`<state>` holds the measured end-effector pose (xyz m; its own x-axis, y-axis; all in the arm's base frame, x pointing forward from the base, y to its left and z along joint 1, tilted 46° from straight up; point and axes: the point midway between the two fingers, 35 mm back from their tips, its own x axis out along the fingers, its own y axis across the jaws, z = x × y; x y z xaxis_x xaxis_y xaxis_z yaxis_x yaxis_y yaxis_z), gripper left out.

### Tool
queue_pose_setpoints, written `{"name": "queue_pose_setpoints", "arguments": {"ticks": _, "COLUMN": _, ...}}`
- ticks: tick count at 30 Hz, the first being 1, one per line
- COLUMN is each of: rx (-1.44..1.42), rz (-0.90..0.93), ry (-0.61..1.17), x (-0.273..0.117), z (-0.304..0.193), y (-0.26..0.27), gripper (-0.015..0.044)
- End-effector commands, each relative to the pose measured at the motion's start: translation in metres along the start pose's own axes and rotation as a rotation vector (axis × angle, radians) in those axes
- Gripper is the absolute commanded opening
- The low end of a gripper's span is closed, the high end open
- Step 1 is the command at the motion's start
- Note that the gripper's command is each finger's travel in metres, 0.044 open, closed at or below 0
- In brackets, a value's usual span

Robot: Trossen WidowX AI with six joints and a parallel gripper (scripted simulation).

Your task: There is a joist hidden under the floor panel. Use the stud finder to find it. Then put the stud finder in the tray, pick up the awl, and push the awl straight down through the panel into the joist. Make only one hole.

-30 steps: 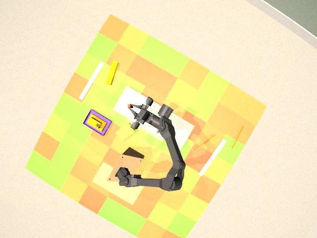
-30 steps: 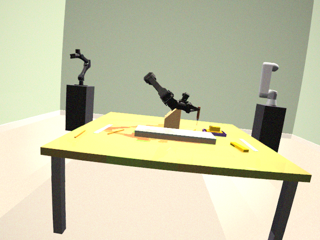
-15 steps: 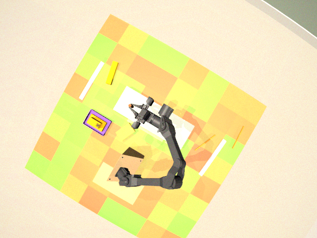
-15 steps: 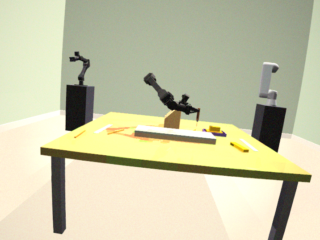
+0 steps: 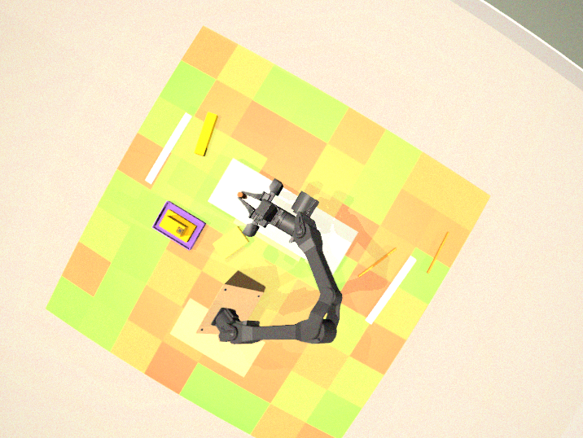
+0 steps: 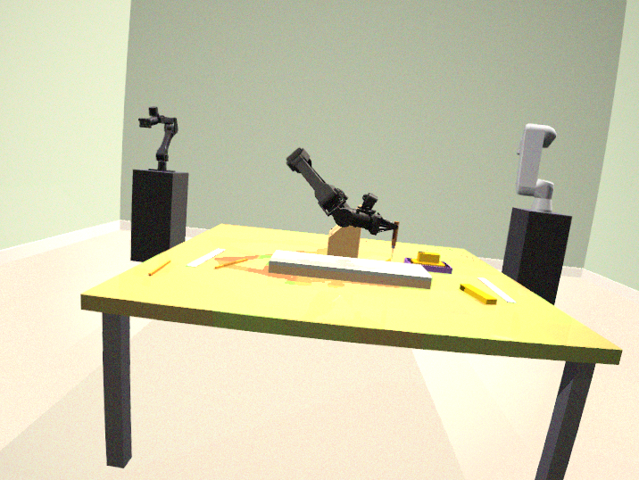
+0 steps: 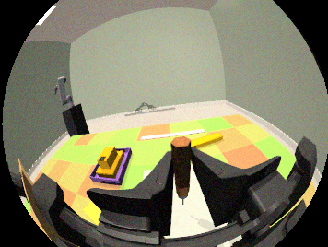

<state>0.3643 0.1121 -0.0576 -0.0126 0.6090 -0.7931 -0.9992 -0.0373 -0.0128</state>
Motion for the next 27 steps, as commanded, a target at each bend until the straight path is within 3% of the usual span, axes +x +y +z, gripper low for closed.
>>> {"name": "queue_pose_setpoints", "arguments": {"ticks": 1, "rx": -0.010, "rz": 0.000, "ry": -0.010, "x": 0.001, "z": -0.001, "y": 0.000, "gripper": 0.0000}}
{"name": "queue_pose_setpoints", "arguments": {"ticks": 27, "rx": -0.009, "rz": 0.001, "ry": -0.009, "x": 0.005, "z": -0.038, "y": 0.000, "gripper": 0.0000}}
